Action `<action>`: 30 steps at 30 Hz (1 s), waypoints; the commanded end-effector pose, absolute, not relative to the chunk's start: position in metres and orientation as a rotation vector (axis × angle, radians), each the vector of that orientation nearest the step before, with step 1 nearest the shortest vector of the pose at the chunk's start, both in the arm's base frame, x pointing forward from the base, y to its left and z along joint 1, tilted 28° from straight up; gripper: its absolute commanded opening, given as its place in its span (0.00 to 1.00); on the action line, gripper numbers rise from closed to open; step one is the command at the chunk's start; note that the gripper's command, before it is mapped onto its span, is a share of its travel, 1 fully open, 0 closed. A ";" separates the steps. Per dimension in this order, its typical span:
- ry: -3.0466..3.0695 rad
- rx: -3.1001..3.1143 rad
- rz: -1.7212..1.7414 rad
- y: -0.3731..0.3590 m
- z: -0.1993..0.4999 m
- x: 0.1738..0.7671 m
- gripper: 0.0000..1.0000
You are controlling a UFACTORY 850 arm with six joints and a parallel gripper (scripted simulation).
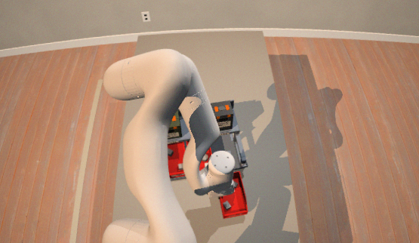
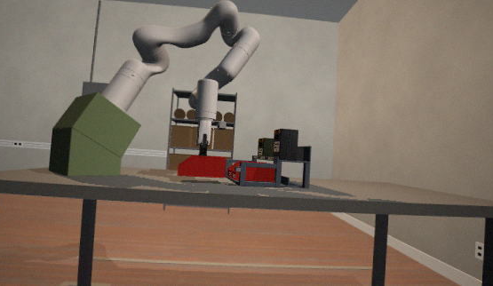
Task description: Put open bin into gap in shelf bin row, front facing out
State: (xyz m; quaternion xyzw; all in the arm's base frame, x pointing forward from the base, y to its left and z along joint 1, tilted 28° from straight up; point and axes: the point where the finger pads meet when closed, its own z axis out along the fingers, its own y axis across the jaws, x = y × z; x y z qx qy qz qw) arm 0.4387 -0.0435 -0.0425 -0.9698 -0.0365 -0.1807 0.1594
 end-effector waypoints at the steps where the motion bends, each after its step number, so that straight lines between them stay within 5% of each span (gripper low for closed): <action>1: -0.103 -2.772 -0.517 -0.059 -0.048 0.439 0.00; 30: -0.103 -2.772 -0.517 -0.058 -0.042 0.453 0.00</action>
